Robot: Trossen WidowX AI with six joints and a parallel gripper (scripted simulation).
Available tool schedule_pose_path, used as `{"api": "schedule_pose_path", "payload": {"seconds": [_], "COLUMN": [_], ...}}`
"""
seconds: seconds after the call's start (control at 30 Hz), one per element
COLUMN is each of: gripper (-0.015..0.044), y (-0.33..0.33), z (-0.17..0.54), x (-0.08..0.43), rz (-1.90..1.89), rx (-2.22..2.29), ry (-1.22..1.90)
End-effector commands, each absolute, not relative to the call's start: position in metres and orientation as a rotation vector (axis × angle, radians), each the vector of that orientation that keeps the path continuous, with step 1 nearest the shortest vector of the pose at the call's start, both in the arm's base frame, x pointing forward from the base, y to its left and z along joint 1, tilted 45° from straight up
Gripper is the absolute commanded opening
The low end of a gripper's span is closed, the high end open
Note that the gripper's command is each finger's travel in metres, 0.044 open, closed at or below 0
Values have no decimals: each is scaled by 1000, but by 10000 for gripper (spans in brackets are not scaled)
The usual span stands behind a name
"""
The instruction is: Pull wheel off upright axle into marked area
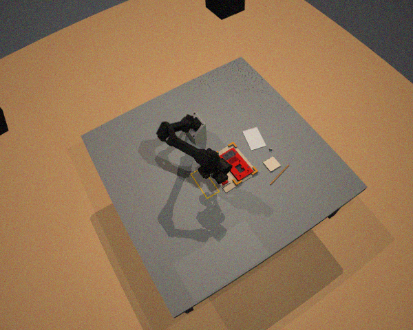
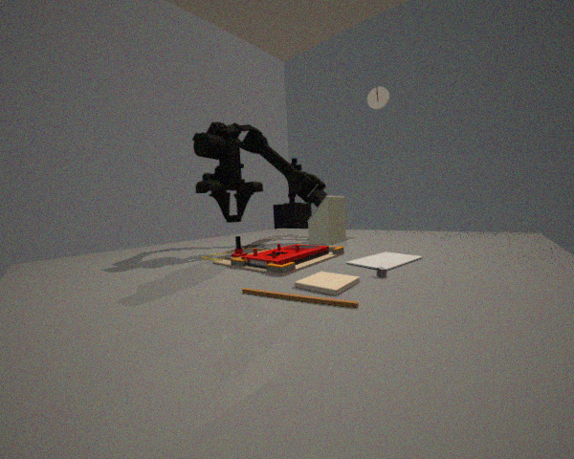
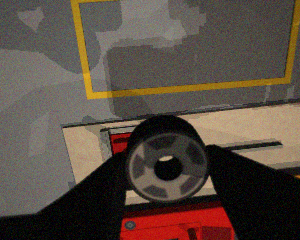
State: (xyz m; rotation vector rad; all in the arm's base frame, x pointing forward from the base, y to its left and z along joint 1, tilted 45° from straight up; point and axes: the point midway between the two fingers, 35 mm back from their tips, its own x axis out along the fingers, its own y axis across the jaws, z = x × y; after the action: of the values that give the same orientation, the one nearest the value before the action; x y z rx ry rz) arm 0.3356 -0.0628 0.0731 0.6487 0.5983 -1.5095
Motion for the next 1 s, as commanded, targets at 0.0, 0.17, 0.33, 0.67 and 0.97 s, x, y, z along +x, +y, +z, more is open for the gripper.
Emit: {"api": "schedule_pose_path", "payload": {"seconds": [0.0, 0.17, 0.33, 0.67, 0.97], "gripper": [0, 0, 0, 0, 0], "y": [-71, -81, -90, -102, -122], "z": [85, 97, 107, 101, 80], "x": [326, 315, 302, 298, 301], "rz": [-1506, -1506, -1506, -1507, -1506], "rx": [644, 644, 644, 644, 646], "ry": [596, 594, 592, 591, 593]}}
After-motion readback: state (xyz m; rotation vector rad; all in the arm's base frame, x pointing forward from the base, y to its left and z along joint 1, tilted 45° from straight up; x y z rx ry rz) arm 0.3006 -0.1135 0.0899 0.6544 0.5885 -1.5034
